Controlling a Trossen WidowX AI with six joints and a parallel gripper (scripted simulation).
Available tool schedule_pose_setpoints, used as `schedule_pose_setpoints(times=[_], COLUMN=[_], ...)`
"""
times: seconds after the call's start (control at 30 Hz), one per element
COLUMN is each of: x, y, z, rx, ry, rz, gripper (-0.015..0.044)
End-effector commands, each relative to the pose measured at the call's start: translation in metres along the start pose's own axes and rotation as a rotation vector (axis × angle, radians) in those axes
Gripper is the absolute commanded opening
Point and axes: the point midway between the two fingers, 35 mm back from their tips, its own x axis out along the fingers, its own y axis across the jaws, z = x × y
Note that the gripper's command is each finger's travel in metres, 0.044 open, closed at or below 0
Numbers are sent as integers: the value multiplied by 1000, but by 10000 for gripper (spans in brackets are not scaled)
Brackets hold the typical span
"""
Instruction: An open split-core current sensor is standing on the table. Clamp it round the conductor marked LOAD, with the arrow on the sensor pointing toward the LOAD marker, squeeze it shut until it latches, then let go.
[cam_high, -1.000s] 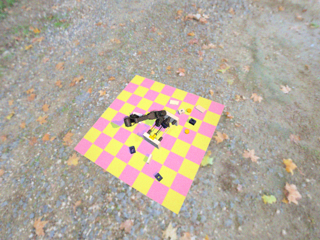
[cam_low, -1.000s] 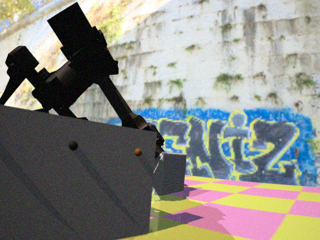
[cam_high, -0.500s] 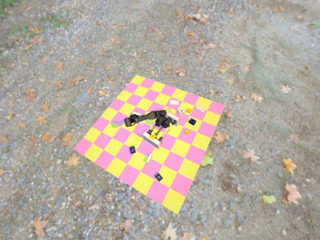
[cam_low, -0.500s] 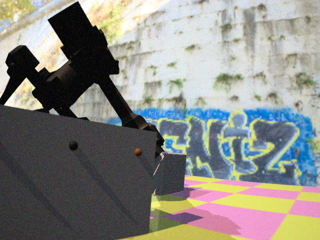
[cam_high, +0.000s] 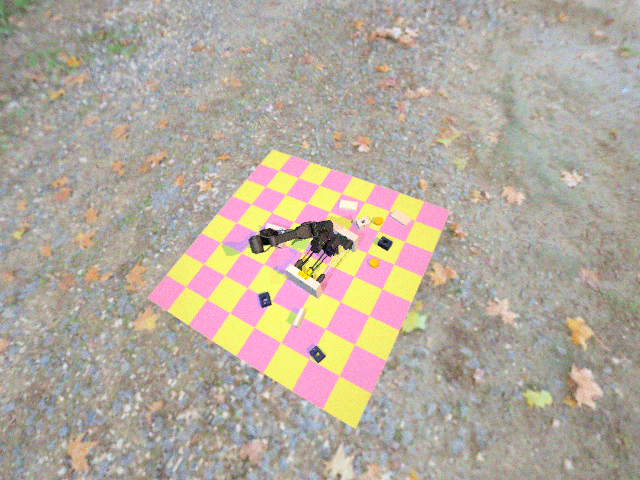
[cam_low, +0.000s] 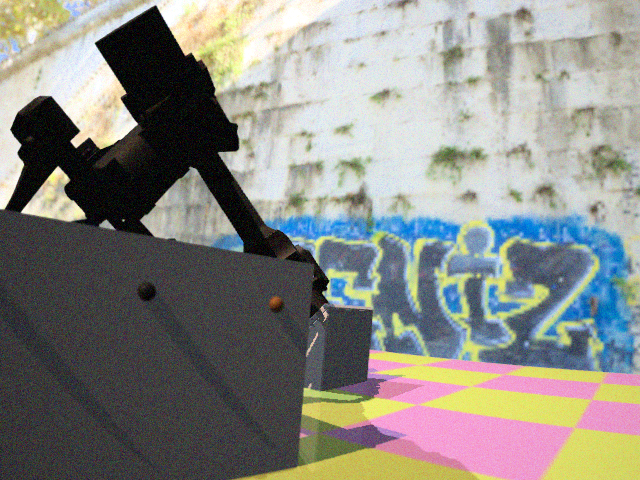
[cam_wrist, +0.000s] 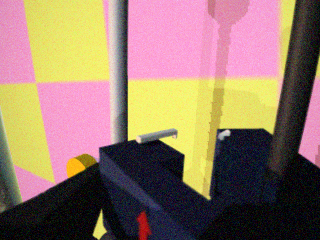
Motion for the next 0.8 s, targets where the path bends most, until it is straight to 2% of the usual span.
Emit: schedule_pose_setpoints(times=[0.0, 0.33, 0.7, 0.77], x=[-2, -2, -2, -2], y=[4, 4, 4, 4], z=[0, 0, 0, 0], rx=[11, 11, 11, 11], ry=[1, 1, 1, 1], rz=[11, 11, 11, 11], gripper=[353, 287, 0, 0])
